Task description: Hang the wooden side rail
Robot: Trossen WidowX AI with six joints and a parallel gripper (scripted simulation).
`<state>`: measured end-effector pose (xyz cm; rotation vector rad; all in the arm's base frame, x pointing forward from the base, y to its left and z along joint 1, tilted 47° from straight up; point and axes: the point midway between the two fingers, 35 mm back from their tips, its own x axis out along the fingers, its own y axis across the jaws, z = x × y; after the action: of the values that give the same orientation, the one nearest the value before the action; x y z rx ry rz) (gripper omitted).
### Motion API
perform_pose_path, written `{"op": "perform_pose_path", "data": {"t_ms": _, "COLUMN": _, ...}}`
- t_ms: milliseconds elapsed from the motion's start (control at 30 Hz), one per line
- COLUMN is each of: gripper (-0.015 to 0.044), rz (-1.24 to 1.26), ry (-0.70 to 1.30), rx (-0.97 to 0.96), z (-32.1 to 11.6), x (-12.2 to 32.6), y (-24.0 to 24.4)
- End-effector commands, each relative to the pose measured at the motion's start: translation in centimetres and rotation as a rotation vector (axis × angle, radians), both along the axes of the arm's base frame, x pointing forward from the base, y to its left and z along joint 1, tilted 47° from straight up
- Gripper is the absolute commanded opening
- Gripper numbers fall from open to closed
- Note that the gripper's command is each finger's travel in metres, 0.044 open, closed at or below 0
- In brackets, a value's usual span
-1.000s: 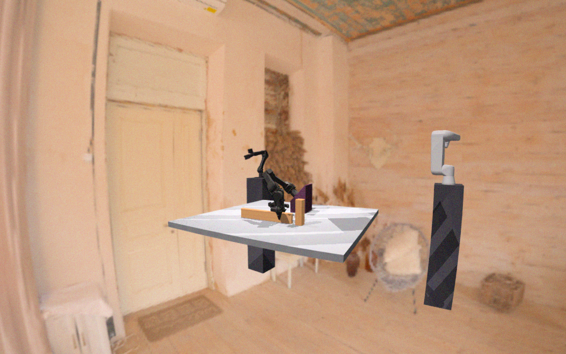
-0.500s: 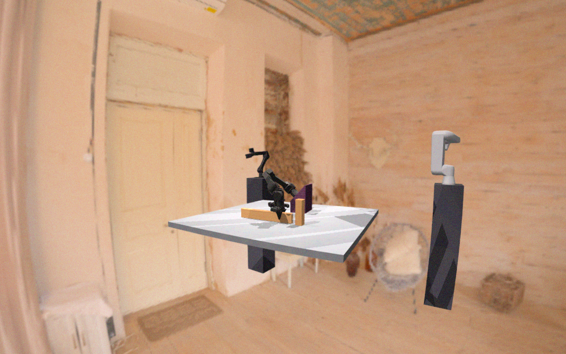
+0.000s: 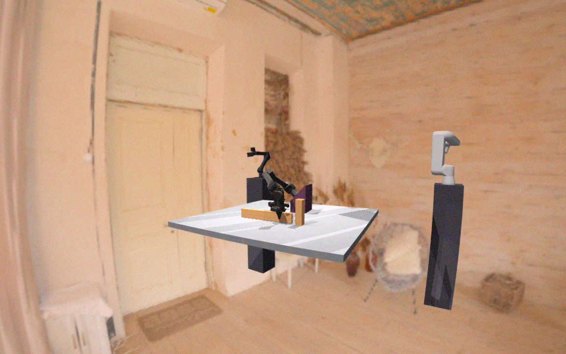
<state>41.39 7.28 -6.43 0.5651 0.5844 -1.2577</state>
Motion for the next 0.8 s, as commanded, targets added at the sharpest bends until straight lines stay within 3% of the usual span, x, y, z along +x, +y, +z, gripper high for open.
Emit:
{"op": "perform_pose_path", "data": {"t_ms": 0, "gripper": 0.0, "rz": 0.01, "ry": -0.023, "rx": 0.007, "z": 0.62, "x": 0.22, "y": 0.94}}
{"op": "perform_pose_path", "data": {"t_ms": 767, "gripper": 0.0, "rz": 0.01, "ry": -0.023, "rx": 0.007, "z": 0.87, "x": 0.13, "y": 1.2}}
